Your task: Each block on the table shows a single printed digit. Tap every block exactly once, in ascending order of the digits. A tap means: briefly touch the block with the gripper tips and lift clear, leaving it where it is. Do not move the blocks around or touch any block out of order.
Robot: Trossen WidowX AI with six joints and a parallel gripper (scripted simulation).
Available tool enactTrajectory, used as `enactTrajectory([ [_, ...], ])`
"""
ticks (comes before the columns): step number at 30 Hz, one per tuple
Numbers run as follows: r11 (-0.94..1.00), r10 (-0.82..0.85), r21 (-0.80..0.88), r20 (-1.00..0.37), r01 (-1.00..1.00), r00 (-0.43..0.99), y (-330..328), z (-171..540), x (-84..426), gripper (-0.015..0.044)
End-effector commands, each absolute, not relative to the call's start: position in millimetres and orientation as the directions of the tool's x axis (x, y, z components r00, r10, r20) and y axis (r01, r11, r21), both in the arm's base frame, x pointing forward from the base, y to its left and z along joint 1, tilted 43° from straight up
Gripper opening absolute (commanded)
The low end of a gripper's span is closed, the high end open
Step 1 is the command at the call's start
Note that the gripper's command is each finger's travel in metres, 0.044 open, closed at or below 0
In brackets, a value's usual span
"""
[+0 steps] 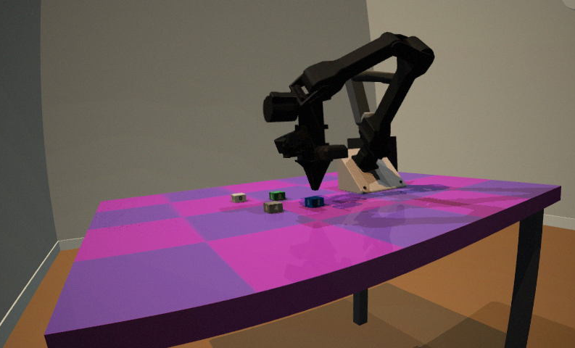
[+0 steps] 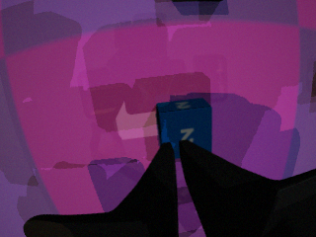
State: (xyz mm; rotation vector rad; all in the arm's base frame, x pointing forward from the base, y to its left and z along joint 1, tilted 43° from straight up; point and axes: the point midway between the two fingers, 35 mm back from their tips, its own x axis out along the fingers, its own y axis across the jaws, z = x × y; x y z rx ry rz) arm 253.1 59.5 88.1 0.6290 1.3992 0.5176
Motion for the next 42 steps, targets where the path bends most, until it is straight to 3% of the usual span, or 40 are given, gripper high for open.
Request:
enactTrajectory([
  [1,0.732,0.674,0.680,-0.731,0.040,0.106,64.7,82.4,251.8,0.0020],
  [18,0.731,0.675,0.682,-0.730,0.040,0.107,76.1,70.6,253.0,0.0020],
  [38,0.733,0.672,0.679,-0.733,0.041,0.105,0.9,150.9,241.5,0.0020],
  [42,0.734,0.672,0.678,-0.733,0.040,0.106,-7.3,152.1,268.5,0.0020],
])
